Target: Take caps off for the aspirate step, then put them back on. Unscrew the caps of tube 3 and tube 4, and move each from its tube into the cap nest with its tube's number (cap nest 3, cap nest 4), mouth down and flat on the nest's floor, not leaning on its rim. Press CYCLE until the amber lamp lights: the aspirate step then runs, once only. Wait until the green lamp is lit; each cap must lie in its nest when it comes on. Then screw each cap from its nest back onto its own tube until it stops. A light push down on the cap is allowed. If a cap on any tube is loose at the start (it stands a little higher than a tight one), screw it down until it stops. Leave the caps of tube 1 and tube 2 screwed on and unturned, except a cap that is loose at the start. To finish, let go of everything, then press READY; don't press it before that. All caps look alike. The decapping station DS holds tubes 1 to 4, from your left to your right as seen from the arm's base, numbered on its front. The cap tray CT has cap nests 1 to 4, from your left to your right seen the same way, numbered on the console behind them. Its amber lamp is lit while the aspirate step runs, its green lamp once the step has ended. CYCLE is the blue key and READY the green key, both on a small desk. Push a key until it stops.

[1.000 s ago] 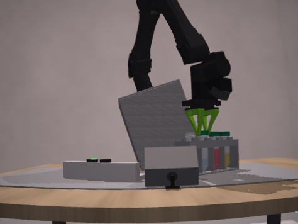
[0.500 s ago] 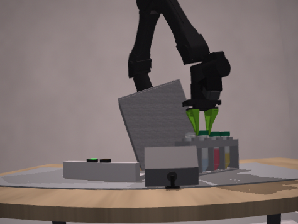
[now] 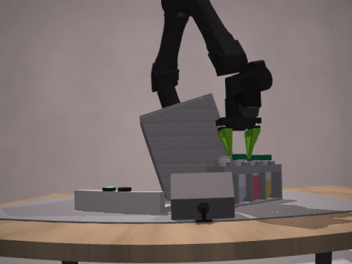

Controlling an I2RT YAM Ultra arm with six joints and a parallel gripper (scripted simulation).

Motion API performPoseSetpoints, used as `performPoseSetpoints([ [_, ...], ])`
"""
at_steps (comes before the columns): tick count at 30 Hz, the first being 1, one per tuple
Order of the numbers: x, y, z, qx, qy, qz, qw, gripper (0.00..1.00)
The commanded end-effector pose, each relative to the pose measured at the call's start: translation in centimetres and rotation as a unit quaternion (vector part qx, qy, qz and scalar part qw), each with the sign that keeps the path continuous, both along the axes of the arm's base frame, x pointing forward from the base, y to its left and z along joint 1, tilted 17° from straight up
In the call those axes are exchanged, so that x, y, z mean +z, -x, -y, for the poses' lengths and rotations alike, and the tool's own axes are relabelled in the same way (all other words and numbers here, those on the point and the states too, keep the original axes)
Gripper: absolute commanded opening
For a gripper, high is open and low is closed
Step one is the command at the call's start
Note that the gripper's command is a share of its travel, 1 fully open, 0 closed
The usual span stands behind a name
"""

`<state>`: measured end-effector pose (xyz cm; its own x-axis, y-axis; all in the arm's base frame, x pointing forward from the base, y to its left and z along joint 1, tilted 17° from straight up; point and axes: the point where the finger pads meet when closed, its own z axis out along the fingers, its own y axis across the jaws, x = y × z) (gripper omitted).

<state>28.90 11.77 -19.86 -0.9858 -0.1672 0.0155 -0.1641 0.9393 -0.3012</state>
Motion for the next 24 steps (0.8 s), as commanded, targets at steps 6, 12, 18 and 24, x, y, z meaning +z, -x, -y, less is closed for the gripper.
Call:
performPoseSetpoints([
  [6,0.37,-0.43,-0.4,0.093,0.0,-0.022,0.995,0.49],
  [12,0.37,-0.43,-0.4,0.206,0.005,-0.057,0.977,0.49],
  [18,0.37,-0.41,-0.39,0.316,0.01,-0.091,0.944,0.49],
  [24,0.38,-0.38,-0.38,0.387,0.013,-0.114,0.915,0.49],
])
